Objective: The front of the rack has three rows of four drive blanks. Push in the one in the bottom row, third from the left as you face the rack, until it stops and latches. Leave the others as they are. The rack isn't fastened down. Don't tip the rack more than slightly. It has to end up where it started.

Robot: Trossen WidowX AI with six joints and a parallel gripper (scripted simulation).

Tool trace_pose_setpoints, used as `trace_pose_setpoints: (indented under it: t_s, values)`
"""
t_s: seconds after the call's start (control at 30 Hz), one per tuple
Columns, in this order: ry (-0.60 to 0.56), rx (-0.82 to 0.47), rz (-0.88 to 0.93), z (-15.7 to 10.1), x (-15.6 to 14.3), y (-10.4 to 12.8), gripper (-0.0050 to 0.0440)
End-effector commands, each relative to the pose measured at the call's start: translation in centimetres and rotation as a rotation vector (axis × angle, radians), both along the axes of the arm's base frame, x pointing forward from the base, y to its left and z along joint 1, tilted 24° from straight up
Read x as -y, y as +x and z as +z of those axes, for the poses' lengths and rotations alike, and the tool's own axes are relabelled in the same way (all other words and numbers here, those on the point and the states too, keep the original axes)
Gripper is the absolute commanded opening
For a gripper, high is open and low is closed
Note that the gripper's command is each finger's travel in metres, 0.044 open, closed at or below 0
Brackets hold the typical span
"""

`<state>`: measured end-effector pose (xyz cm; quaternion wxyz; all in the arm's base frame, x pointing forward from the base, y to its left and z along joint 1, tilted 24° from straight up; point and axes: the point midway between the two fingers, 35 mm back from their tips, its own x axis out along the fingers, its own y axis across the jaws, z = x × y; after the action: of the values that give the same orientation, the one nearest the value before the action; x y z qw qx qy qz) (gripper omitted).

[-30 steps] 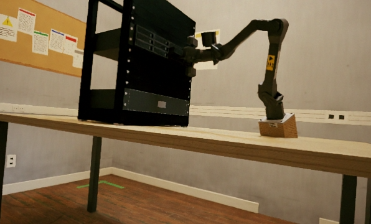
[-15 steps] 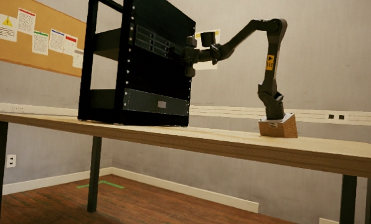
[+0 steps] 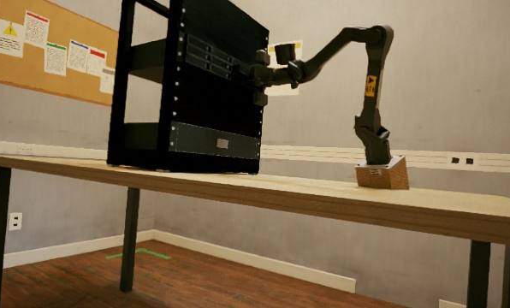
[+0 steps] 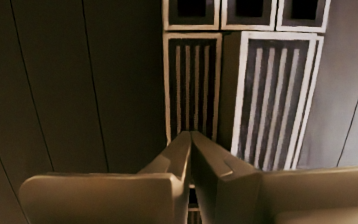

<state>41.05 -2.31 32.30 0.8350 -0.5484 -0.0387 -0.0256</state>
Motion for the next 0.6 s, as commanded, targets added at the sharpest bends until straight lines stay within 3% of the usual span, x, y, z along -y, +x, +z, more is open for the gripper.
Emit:
trace_pose_setpoints:
  t_s: [0.0,0.57]
  values:
    - [-0.004,0.014,-0.002,0.71,-0.06,0.41,-0.0050]
    - [-0.004,0.014,-0.002,0.75,-0.06,0.71,-0.0050]
